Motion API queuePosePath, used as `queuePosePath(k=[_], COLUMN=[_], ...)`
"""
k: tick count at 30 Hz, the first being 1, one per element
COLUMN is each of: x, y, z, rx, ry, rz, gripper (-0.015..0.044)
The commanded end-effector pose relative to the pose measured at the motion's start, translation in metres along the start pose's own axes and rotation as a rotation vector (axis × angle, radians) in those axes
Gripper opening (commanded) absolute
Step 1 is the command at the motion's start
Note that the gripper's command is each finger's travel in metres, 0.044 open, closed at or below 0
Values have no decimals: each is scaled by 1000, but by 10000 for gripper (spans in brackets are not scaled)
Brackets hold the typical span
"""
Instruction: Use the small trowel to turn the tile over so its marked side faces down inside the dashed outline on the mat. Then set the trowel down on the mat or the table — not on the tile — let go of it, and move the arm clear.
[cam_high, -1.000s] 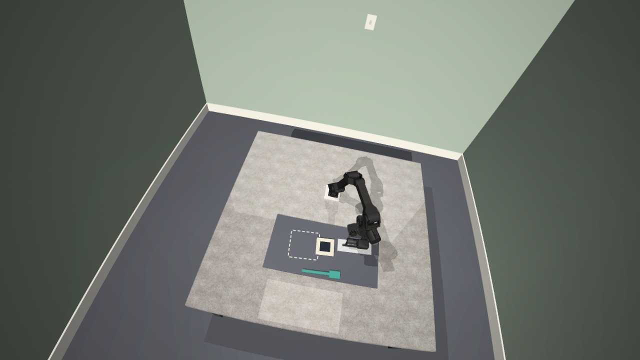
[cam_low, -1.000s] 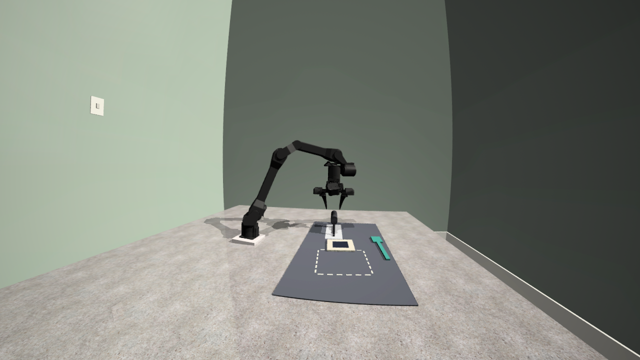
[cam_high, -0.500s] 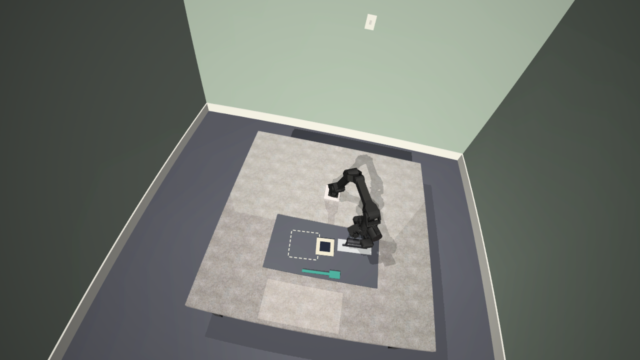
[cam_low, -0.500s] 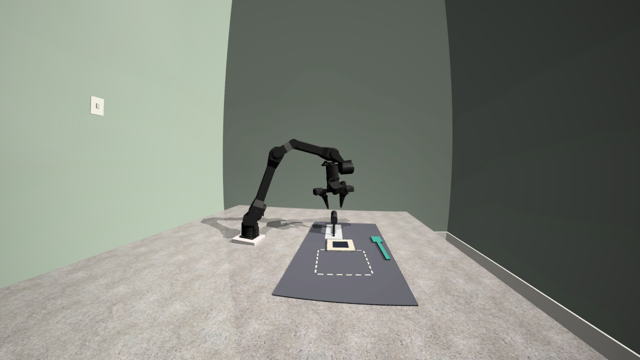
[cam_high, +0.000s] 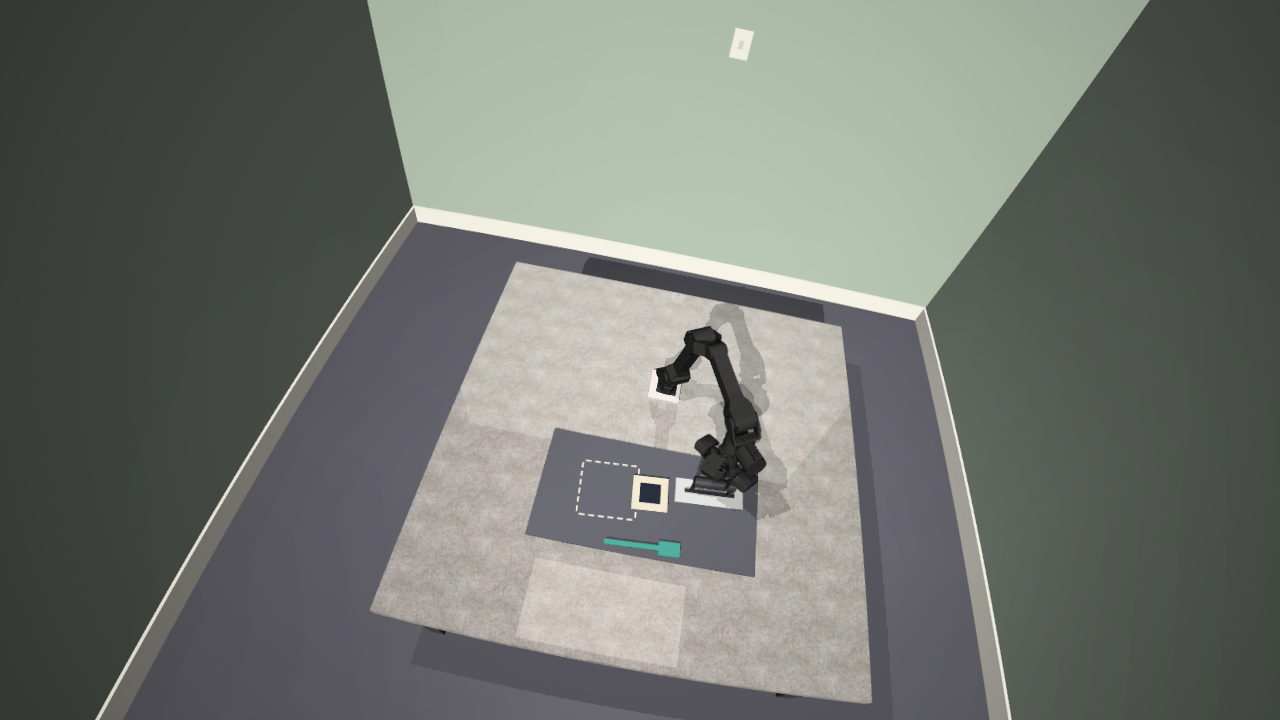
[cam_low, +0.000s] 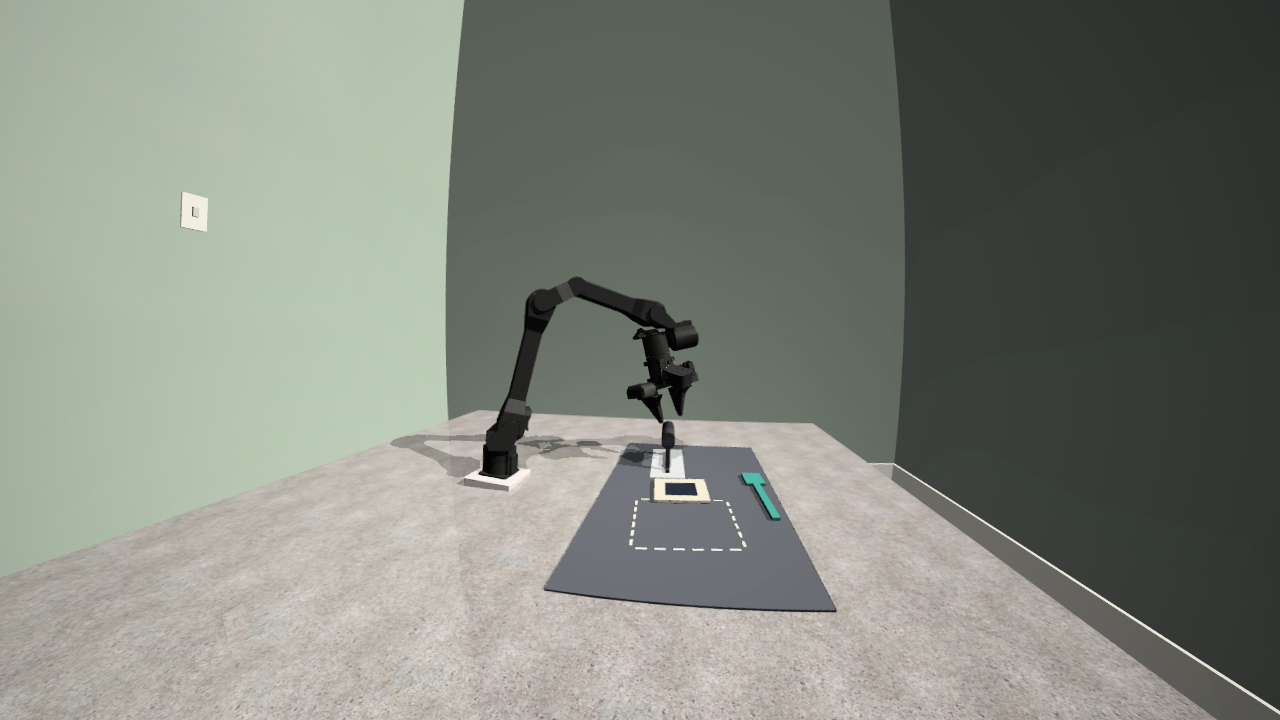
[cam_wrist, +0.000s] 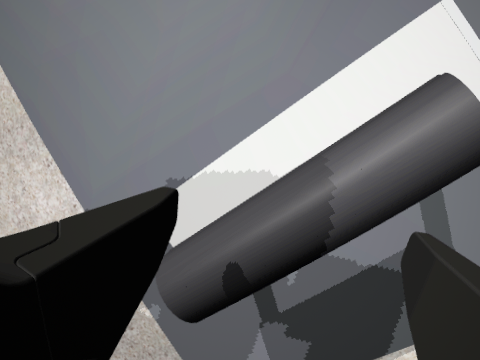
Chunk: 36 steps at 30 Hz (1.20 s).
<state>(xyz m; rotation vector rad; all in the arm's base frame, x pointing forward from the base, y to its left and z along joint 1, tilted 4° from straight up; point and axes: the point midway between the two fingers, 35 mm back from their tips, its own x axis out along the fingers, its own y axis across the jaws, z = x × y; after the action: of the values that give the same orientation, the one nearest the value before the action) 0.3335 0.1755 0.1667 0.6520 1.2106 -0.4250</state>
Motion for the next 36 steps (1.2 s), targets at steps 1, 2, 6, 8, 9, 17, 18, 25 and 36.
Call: queuePosePath(k=[1, 2, 6, 8, 9, 17, 18, 25, 36], x=[1, 2, 4, 5, 5, 8, 8, 11, 15], y=[-1, -1, -2, -2, -3, -5, -5, -9, -15], z=[-2, -2, -3, -4, -4, -7, -7, -11, -18], rx=[-143, -176, -307, -372, -404, -666, -698, -927, -1261], ry=[-36, -44, -78, -96, -105, -184, -195, -269, -384], rz=[24, 29, 48, 55, 59, 77, 78, 69, 27], gripper=[300, 300, 300, 300, 300, 300, 300, 300, 300])
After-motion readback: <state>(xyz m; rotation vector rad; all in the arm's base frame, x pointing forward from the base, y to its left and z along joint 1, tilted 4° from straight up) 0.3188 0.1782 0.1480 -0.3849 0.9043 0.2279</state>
